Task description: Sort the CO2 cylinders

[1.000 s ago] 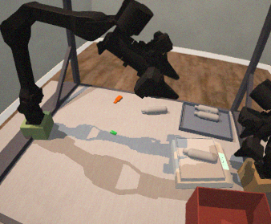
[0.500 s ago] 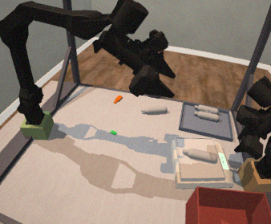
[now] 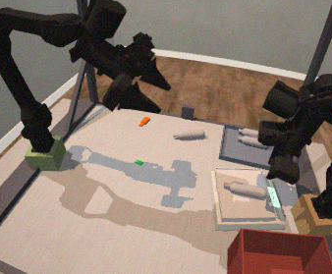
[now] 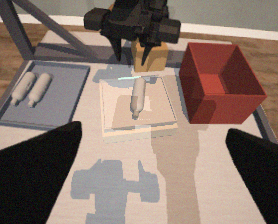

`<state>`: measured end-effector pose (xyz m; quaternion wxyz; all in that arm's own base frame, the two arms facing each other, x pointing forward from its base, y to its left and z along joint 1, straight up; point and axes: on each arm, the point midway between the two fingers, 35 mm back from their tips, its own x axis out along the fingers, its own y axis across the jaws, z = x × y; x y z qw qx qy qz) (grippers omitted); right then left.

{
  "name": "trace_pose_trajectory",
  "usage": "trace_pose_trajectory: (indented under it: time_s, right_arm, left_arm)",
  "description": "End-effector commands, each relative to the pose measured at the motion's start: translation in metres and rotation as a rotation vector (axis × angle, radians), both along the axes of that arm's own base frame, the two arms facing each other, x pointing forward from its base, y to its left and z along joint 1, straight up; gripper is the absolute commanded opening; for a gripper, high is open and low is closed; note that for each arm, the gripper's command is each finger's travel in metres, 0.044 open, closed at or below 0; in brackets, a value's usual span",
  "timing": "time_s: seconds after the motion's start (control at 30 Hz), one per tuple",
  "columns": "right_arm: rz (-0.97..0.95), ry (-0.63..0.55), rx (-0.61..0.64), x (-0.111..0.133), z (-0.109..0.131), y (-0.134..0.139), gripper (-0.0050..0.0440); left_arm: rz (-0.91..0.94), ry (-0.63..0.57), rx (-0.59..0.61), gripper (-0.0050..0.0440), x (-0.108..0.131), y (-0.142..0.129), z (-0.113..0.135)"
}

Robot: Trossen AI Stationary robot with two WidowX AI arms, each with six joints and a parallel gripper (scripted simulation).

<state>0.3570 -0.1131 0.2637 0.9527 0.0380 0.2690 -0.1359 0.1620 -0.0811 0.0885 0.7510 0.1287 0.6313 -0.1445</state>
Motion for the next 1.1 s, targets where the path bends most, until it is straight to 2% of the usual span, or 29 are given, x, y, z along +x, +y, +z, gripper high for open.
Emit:
trace_pose_trajectory:
  time_s: [0.0, 0.13, 0.33, 0.6, 0.63, 1.07]
  right_arm:
    - [-0.001, -0.008, -0.003, -0.025, -0.003, 0.005, 0.0440]
    - [-0.004, -0.007, -0.003, -0.039, -0.009, 0.009, 0.0440]
    - [-0.005, -0.002, -0.001, -0.041, -0.012, 0.010, 0.0440]
    - [-0.005, 0.001, 0.000, -0.041, -0.013, 0.009, 0.0440]
    - [-0.006, -0.009, -0.002, -0.039, -0.008, 0.009, 0.0440]
    - [-0.006, -0.009, -0.002, -0.039, -0.008, 0.009, 0.0440]
  left_arm:
    - [0.033, 0.040, 0.006, 0.0254, 0.028, -0.004, 0.001]
    - [0.083, 0.091, 0.020, 0.0254, 0.057, -0.002, -0.011]
    - [0.122, 0.137, 0.030, 0.0254, 0.078, 0.003, -0.025]
    - [0.127, 0.141, 0.034, 0.0254, 0.081, 0.004, -0.028]
    - [0.127, 0.162, 0.042, 0.0254, 0.075, 0.006, -0.035]
    - [0.126, 0.162, 0.042, 0.0254, 0.075, 0.006, -0.052]
